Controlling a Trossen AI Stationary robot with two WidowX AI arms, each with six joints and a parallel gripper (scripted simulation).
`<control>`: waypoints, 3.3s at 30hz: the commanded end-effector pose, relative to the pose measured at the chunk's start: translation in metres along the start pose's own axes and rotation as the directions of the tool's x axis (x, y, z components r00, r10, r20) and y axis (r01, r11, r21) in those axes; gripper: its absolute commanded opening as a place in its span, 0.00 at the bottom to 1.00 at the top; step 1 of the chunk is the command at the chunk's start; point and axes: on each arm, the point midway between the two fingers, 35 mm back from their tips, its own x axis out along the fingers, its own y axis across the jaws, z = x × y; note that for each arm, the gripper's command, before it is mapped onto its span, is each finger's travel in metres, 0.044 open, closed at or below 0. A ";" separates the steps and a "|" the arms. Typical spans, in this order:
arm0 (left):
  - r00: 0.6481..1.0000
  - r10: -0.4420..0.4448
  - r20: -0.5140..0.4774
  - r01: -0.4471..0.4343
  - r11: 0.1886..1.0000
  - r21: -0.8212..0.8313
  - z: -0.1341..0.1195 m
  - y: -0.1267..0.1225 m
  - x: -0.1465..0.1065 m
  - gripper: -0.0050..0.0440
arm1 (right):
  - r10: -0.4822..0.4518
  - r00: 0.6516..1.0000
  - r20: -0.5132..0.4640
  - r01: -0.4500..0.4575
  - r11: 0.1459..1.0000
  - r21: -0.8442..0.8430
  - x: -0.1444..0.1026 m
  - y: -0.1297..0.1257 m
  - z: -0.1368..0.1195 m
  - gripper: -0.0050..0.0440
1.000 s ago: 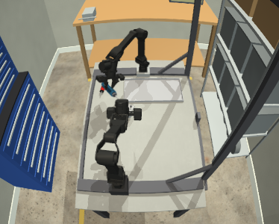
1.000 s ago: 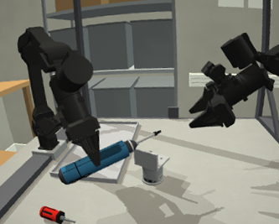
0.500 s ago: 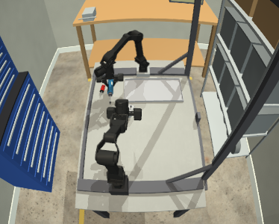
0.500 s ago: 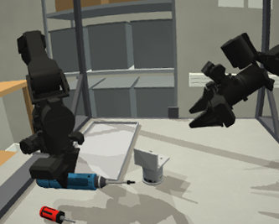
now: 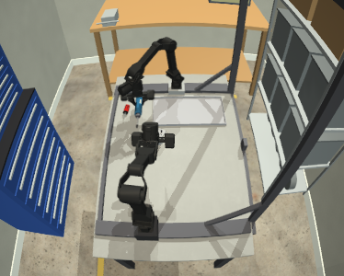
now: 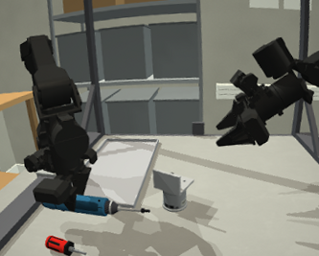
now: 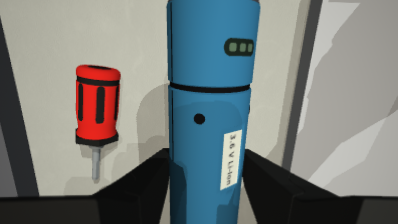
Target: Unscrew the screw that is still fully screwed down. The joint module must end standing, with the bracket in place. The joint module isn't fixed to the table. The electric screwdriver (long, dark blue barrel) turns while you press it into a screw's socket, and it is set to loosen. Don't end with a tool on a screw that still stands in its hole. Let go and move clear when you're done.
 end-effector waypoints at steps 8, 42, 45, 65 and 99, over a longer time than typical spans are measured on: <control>1.000 -0.001 0.029 0.001 1.000 0.000 0.011 0.000 -0.004 1.00 | 0.010 1.000 -0.007 -0.010 1.000 0.000 0.028 0.000 -0.004 0.43; 1.000 -0.001 0.029 0.001 1.000 0.000 0.011 0.000 -0.004 1.00 | 0.040 0.999 -0.035 -0.040 0.999 0.002 0.026 0.006 -0.010 0.72; 1.000 -0.001 0.029 0.001 1.000 0.000 0.011 0.000 -0.004 1.00 | 0.040 0.999 -0.035 -0.040 0.999 0.002 0.023 0.006 -0.010 0.72; 1.000 -0.001 0.029 0.001 1.000 0.000 0.011 0.000 -0.004 1.00 | 0.032 0.999 -0.027 -0.032 0.999 0.002 -0.030 0.004 -0.008 1.00; 1.000 -0.001 0.029 0.001 1.000 0.000 0.011 0.000 -0.004 1.00 | 0.025 0.999 -0.022 -0.025 1.000 0.001 -0.027 0.002 -0.006 1.00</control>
